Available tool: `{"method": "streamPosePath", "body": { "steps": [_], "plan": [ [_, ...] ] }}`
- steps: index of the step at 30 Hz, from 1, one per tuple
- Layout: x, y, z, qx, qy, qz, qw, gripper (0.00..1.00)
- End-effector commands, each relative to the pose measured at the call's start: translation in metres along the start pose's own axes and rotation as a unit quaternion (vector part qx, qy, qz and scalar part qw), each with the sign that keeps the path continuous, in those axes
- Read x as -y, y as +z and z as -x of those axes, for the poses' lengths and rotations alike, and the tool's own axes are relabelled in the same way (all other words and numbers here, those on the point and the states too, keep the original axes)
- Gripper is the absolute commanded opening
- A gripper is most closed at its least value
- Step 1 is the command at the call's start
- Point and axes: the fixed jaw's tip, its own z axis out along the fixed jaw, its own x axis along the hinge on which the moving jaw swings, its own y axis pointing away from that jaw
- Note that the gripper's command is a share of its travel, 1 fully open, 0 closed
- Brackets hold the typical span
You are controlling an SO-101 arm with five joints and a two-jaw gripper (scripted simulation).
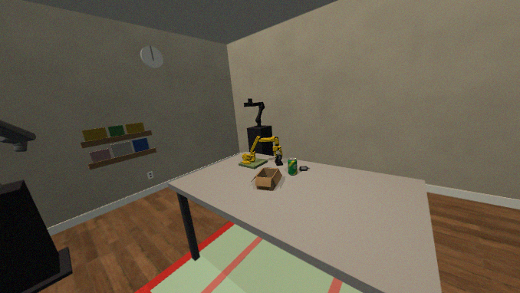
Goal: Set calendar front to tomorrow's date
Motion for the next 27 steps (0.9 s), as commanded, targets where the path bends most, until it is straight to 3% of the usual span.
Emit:
{"method": "streamPosePath", "body": {
  "steps": [1,27],
  "plan": [
    [0.0019,-0.0024,0.0007,0.000,-0.004,-0.004,1.000,0.00],
    [-0.0002,-0.0024,-0.0004,0.000,-0.005,-0.004,1.000,0.00]
  ]
}}
